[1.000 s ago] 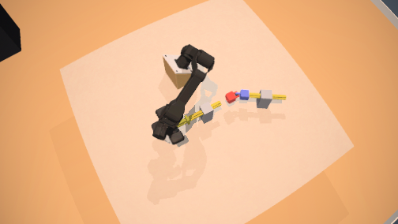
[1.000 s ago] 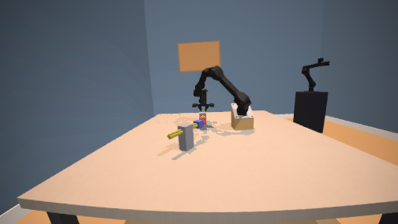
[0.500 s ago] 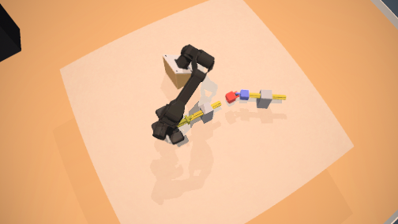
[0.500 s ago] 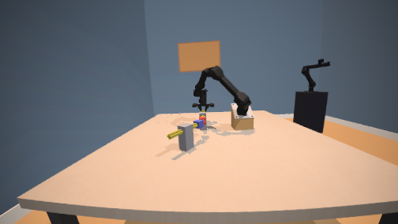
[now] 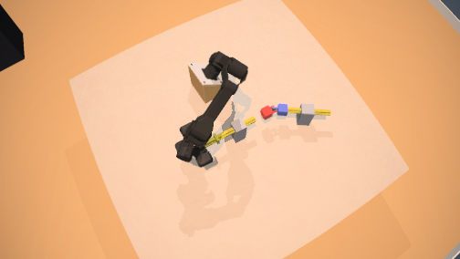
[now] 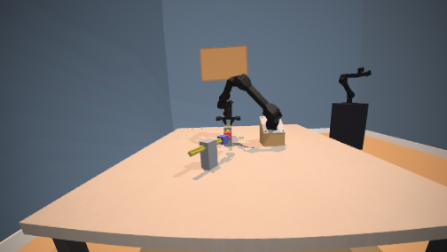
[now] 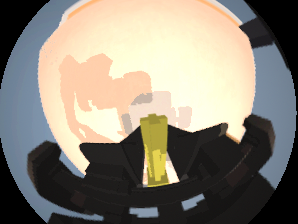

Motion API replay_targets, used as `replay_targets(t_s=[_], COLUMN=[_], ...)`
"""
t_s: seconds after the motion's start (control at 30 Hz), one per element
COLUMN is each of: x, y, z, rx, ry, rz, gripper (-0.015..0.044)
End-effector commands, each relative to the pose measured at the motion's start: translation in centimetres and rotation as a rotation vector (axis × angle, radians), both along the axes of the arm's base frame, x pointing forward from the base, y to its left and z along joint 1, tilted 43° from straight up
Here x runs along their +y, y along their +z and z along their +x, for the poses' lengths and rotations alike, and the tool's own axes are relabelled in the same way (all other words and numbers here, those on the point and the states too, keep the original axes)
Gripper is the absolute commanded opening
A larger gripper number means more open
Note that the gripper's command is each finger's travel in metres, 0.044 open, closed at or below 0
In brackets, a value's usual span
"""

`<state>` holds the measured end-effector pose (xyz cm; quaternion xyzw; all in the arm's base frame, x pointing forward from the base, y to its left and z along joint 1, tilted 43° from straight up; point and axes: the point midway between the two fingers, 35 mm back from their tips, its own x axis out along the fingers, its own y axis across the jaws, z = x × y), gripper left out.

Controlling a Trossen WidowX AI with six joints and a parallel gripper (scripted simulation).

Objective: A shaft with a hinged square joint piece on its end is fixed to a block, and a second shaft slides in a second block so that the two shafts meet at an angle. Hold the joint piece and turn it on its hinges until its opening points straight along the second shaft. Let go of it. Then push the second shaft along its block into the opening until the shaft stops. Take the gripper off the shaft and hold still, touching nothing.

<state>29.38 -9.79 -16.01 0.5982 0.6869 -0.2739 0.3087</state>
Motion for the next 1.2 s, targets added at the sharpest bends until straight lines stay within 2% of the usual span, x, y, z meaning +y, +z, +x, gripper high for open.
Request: replay_targets(t_s=[0.0, 0.37, 0.6, 0.63, 1.17], x=[0.0, 0.0, 0.0, 0.0, 1.3], y=[0.0, 0.0, 0.0, 0.0, 1.1], z=[0.0, 0.0, 0.0, 0.0, -0.1], rx=[0.000, 0.000, 0.000, 0.000, 0.016], ry=[0.000, 0.000, 0.000, 0.000, 0.009], rz=[0.000, 0.000, 0.000, 0.000, 0.002], gripper=[0.0067, 0.0067, 0.0020, 0.0000, 0.0000])
